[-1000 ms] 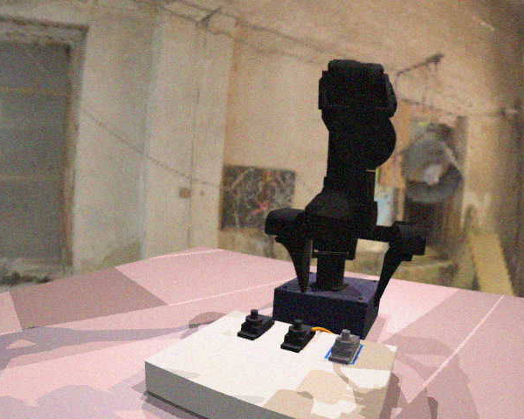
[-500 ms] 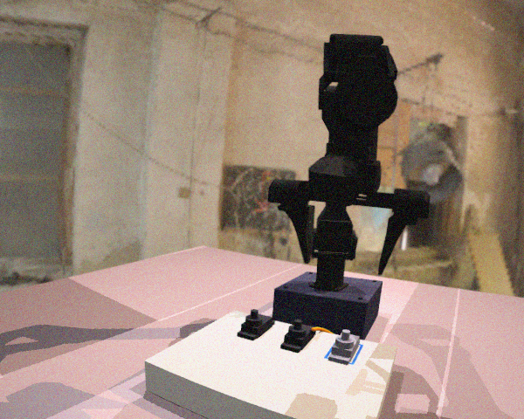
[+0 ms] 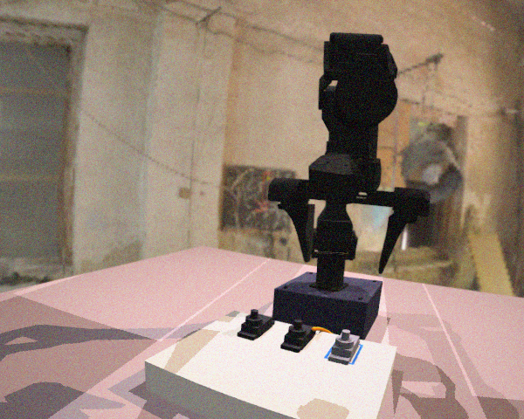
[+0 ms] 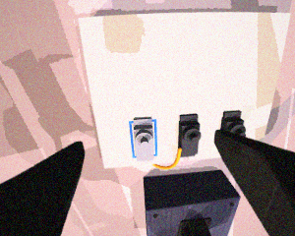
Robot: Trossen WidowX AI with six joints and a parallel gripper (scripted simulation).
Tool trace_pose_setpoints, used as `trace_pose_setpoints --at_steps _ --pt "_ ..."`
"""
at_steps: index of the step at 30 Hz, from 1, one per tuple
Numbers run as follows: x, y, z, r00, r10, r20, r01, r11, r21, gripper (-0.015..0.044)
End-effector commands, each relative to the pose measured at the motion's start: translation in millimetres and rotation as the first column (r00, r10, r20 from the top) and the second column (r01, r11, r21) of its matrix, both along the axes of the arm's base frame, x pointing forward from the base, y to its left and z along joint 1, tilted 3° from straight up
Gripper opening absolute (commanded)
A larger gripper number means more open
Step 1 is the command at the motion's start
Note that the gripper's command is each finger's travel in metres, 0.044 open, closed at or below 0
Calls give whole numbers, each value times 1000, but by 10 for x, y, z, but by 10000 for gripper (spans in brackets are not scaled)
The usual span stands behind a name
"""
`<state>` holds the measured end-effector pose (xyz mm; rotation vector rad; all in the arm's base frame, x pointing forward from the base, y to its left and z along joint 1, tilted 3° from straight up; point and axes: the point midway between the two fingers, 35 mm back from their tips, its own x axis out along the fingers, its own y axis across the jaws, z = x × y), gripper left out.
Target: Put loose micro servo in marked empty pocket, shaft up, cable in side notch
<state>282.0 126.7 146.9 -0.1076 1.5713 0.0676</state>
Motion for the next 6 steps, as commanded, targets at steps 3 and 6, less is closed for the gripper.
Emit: trace_pose_setpoints --at_steps 3,6 --pt "-4 -1 6 1000 -3 -1 3 1000 0 440" --pt "-4 -1 6 1000 -3 -1 3 1000 0 440"
